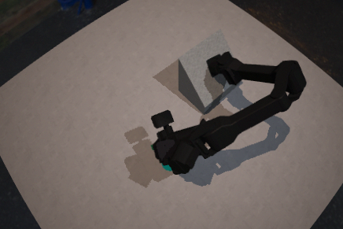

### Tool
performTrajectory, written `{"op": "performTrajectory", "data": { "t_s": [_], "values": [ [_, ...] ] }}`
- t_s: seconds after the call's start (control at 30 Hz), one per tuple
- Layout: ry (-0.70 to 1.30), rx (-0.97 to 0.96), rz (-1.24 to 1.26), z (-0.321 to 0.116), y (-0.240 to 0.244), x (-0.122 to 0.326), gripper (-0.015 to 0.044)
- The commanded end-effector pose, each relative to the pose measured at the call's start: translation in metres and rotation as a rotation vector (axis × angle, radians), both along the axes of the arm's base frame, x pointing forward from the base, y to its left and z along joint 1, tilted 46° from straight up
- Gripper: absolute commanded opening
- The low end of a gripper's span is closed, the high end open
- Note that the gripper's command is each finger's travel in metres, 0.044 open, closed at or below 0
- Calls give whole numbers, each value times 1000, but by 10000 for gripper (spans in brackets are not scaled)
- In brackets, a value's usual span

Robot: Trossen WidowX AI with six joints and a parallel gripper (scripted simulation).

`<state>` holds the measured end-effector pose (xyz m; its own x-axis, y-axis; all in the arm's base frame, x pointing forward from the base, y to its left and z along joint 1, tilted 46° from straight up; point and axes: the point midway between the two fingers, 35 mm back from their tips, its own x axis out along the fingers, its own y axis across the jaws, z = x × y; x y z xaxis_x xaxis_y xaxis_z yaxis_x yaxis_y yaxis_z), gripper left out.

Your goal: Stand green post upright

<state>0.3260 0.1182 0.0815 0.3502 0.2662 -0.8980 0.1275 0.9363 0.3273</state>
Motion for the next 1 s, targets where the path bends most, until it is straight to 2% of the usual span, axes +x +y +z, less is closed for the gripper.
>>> {"op": "performTrajectory", "data": {
  "t_s": [0.0, 0.97],
  "values": [
    [-18, -9, -18, 0, 0, 0, 23],
    [-165, -49, -113, 2, 3, 1, 23]
  ]
}}
